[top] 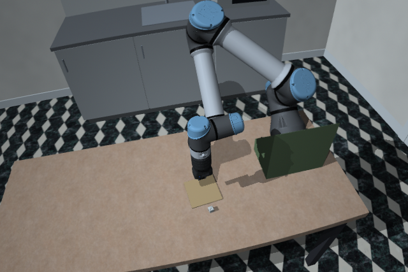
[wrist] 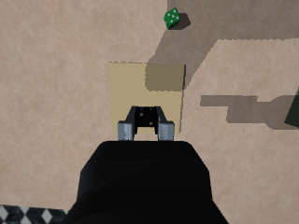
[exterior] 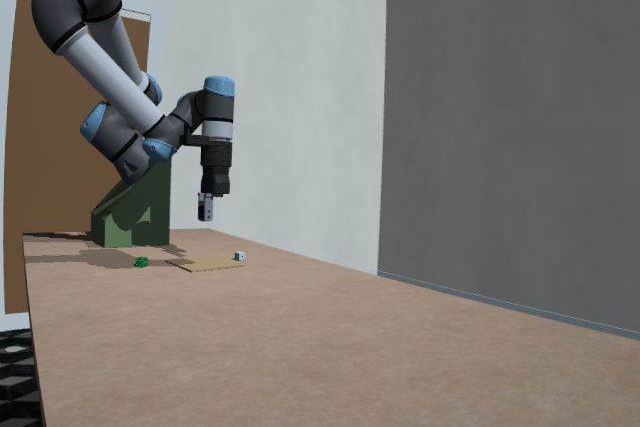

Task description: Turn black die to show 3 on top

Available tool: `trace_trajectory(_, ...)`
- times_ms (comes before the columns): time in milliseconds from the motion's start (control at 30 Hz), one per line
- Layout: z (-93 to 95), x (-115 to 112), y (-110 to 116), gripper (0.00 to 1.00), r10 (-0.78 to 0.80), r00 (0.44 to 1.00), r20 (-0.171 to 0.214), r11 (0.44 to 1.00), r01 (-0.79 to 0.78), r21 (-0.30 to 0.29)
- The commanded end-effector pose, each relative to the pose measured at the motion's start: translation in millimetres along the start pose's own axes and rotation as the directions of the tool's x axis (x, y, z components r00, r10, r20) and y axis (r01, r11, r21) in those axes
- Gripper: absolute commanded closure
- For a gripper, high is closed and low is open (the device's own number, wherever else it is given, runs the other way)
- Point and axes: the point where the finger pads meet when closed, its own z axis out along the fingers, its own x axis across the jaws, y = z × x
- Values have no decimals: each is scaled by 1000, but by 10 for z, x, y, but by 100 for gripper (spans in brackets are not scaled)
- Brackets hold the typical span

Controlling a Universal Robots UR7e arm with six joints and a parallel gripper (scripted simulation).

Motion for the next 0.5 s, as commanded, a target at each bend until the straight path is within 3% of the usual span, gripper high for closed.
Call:
trace_trajectory(0, -4, -3, 0, 60, 2, 1000, 0, 1000, -2, 0)
trace_trajectory(267, 22, -3, 0, 60, 2, 1000, 0, 1000, -2, 0)
trace_trajectory(467, 152, -4, 0, 60, 2, 1000, 0, 1000, -2, 0)
